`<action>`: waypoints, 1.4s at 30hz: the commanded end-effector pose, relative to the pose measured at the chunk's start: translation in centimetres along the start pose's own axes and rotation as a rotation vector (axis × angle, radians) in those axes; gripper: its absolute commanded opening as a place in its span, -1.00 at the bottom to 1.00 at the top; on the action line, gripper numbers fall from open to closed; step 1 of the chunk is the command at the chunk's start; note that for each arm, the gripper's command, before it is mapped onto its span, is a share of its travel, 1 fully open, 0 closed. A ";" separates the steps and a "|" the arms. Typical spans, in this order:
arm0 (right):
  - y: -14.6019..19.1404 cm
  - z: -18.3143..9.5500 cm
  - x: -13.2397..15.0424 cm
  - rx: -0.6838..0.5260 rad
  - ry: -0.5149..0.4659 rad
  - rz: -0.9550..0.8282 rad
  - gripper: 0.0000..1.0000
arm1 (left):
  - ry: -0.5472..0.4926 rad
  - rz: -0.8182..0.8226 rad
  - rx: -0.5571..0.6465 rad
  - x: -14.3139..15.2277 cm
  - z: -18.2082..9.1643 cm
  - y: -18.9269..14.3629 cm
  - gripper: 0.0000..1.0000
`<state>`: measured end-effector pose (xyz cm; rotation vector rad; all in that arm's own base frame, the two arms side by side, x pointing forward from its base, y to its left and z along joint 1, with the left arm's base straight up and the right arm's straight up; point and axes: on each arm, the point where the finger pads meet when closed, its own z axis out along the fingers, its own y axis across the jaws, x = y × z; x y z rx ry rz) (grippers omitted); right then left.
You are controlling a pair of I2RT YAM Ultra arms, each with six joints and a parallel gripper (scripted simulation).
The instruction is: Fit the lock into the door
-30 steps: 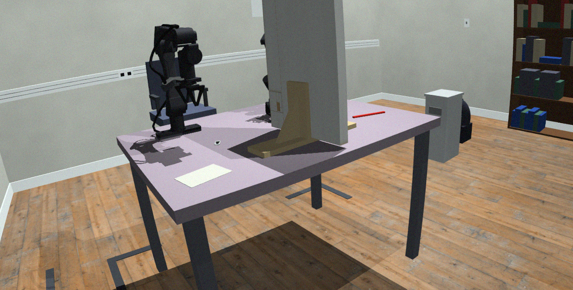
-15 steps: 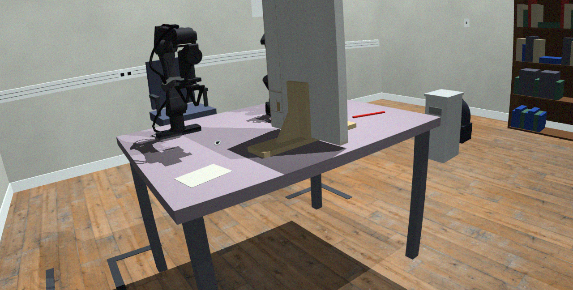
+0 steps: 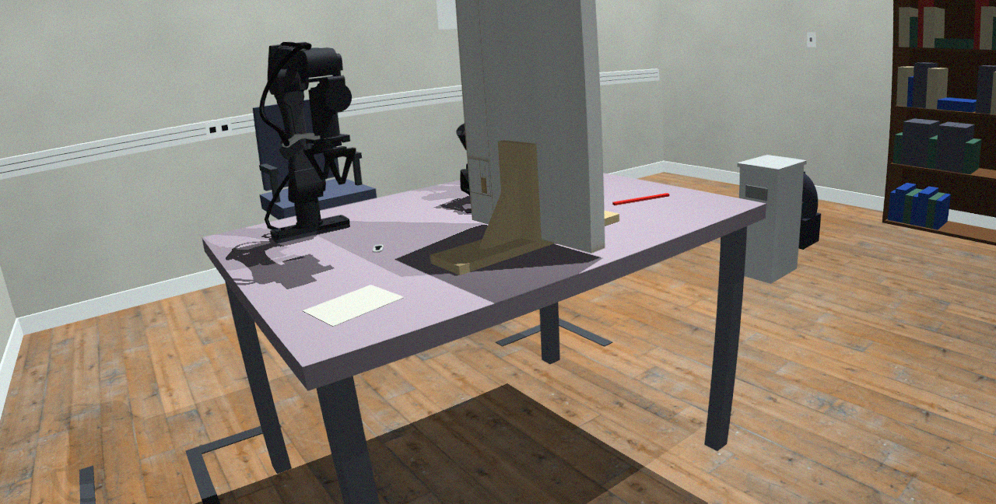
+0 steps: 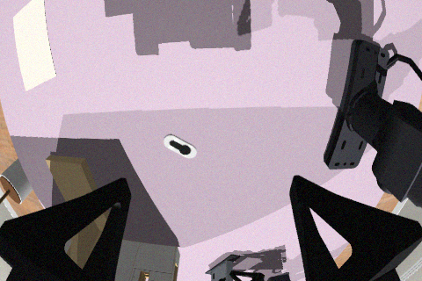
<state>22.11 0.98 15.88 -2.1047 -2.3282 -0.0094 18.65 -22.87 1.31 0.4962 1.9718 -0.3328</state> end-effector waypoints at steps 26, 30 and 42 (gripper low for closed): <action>-0.1 -0.3 0.0 -0.003 -0.007 0.000 1.00 | 0.013 0.009 -0.008 -3.9 -1.3 -0.5 1.00; -0.1 -0.3 0.0 -0.003 -0.007 0.000 1.00 | 0.013 0.009 -0.008 -4.4 -1.7 -0.4 1.00; -0.1 -0.3 0.0 -0.003 -0.007 0.000 1.00 | 0.011 0.008 -0.007 -5.8 -2.8 -0.1 1.00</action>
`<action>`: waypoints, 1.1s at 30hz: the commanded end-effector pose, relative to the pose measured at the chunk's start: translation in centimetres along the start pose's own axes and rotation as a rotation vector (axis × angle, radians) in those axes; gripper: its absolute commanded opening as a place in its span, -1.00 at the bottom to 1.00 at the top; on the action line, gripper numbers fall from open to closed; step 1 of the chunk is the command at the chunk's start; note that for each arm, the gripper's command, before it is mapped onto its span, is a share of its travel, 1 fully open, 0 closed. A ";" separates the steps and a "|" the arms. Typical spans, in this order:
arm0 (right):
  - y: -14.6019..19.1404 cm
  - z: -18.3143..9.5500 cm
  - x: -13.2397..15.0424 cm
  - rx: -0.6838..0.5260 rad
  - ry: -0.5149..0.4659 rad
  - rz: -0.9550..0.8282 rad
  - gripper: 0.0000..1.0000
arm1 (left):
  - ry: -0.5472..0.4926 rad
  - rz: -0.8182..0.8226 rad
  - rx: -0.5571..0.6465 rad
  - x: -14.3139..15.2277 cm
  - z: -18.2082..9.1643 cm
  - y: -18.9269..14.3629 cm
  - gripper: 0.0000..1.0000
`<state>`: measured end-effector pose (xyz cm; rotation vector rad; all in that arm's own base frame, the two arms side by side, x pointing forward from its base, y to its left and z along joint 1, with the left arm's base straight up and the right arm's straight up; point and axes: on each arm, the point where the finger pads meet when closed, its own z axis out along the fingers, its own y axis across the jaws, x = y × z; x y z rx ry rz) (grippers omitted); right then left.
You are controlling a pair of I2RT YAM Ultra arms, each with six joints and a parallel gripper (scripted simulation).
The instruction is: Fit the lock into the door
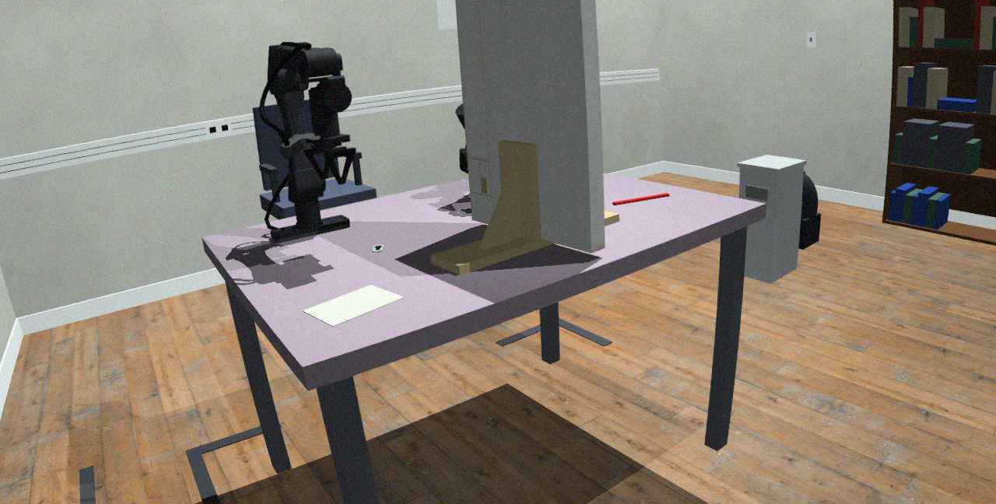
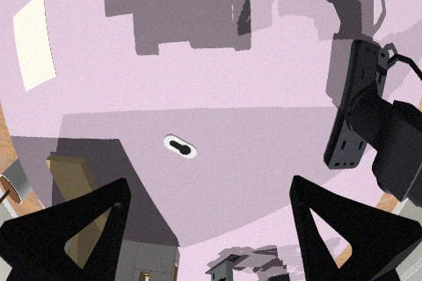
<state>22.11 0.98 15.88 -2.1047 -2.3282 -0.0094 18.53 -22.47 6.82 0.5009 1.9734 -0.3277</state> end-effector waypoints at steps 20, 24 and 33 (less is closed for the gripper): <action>-0.1 -0.3 0.0 -0.003 -0.007 0.000 1.00 | -0.049 -0.059 0.003 -4.0 0.1 -0.7 0.55; -0.1 -0.3 0.0 -0.003 -0.007 0.000 1.00 | 0.080 0.168 -0.028 -3.3 1.6 -1.0 -0.13; -0.1 -0.3 0.0 -0.003 -0.007 0.000 1.00 | 0.341 0.617 0.011 -3.3 3.1 -1.3 -0.13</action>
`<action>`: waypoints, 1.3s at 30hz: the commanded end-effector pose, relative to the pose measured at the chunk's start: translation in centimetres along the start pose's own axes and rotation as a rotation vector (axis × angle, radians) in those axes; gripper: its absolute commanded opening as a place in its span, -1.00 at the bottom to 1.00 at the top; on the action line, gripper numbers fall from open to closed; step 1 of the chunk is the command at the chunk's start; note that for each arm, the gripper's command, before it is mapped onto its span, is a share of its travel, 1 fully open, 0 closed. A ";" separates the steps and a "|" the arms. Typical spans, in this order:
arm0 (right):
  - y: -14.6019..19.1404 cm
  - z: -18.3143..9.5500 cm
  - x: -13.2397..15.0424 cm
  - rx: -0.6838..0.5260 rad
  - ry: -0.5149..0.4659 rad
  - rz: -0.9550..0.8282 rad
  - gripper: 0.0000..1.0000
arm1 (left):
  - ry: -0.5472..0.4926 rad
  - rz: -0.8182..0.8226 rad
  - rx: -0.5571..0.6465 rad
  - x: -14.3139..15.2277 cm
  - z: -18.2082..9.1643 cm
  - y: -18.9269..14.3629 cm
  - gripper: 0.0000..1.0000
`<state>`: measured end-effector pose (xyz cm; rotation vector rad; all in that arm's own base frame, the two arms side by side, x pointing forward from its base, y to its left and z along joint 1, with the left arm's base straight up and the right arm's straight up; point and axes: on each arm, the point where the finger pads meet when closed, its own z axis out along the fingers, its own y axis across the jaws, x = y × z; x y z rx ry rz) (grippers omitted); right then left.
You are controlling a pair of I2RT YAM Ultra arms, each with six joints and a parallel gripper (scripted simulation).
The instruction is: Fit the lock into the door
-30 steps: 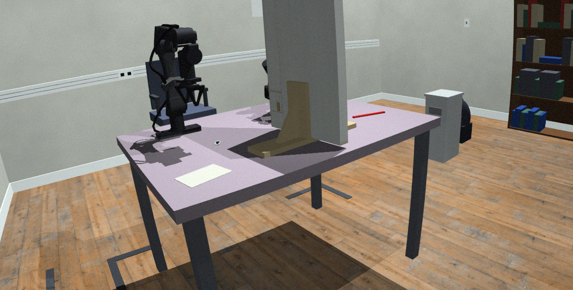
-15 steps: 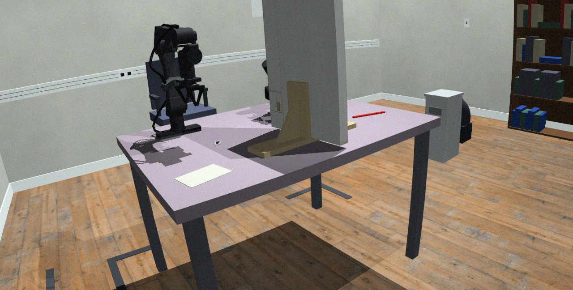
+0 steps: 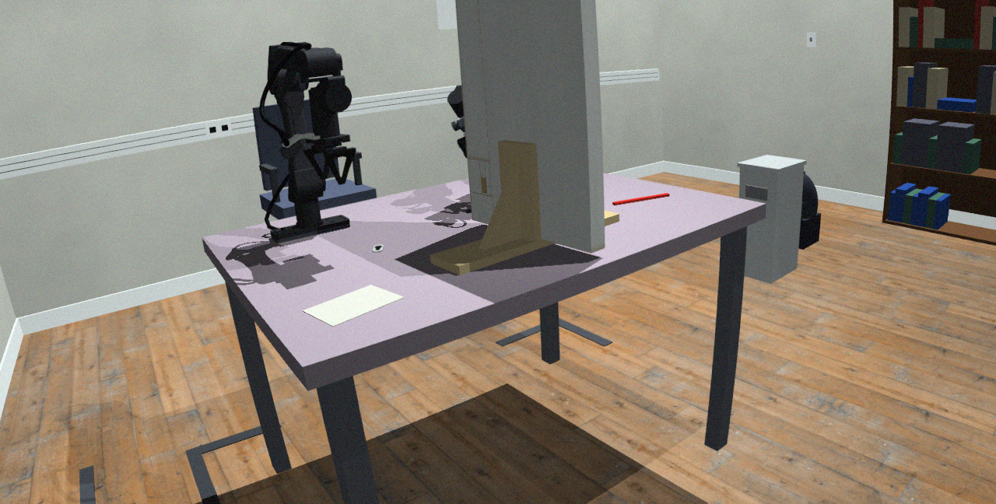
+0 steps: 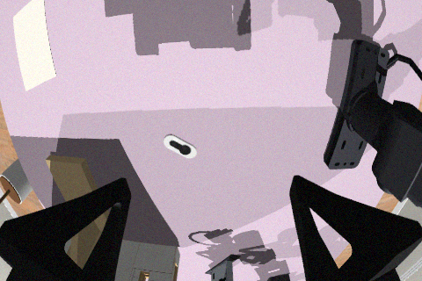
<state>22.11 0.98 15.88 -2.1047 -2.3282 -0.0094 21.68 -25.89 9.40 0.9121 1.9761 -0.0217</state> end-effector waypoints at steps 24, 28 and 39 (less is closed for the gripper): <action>-0.1 -0.3 0.0 -0.003 -0.007 0.000 1.00 | 0.682 1.079 0.548 1.6 -2.2 2.0 -0.13; -0.1 -0.3 0.0 -0.003 -0.007 0.000 1.00 | 0.742 1.193 0.701 1.7 -3.6 2.7 -0.13; -0.1 -0.3 0.0 -0.003 -0.007 0.000 1.00 | 0.738 1.224 0.729 1.3 -4.2 2.6 -0.13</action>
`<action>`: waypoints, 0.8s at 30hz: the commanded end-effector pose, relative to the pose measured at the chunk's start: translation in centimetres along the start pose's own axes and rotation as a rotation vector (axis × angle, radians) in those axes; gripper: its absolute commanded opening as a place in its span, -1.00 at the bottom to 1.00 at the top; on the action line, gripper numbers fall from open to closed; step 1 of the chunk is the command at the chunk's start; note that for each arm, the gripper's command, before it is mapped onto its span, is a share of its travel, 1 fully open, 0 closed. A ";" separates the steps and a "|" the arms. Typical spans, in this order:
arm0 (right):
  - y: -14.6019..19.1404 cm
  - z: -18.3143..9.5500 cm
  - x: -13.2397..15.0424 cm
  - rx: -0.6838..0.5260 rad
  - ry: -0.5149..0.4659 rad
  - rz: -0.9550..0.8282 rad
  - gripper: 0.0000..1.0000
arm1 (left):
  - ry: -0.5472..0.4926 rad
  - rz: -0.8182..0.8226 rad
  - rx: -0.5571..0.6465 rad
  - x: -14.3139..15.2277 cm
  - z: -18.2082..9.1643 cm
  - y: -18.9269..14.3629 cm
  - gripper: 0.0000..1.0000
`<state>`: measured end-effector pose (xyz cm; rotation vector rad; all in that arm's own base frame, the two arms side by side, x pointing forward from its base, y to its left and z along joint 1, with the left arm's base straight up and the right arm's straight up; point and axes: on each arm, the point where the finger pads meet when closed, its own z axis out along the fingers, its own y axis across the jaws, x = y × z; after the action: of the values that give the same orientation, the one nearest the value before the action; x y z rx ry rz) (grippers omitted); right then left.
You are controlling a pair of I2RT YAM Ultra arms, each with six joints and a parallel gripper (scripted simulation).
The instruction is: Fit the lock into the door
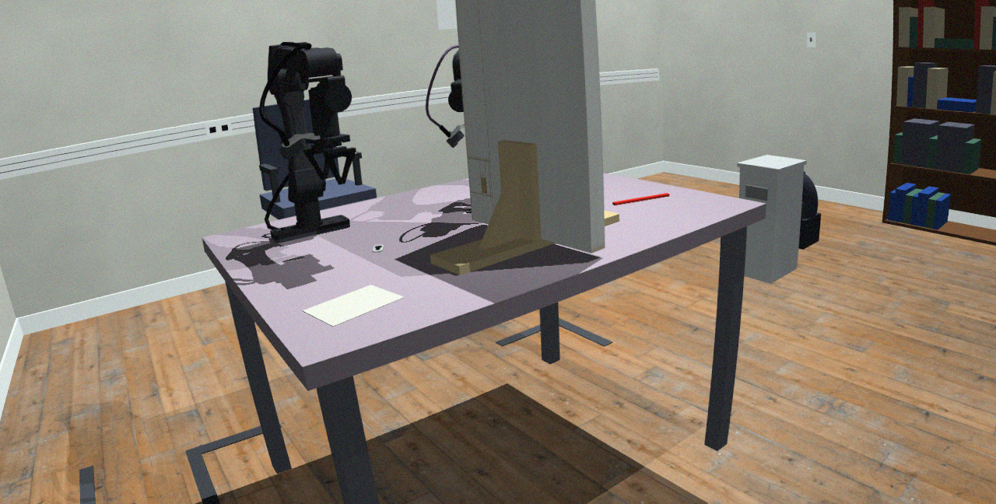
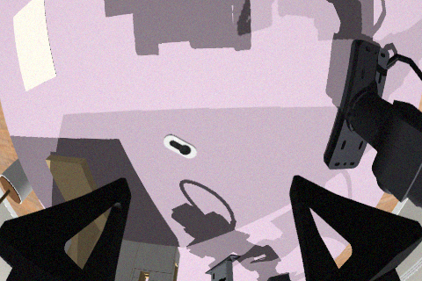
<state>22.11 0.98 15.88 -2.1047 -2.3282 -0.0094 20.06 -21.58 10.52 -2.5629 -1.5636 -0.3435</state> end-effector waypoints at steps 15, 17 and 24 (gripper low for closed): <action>-0.1 -0.3 0.0 -0.003 -0.007 0.000 1.00 | -0.007 0.022 -0.004 -1.2 3.6 -0.1 -0.13; -0.1 -0.3 0.0 -0.003 -0.007 0.000 1.00 | -0.007 0.022 -0.004 -1.2 3.7 -0.1 -0.13; -0.1 -0.3 0.0 -0.003 -0.007 0.000 1.00 | -0.006 0.022 -0.002 -1.4 4.7 -0.2 -0.13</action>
<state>22.11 0.98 15.88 -2.1048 -2.3282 -0.0094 19.90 -21.40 5.97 -2.5592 -1.5381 -0.3370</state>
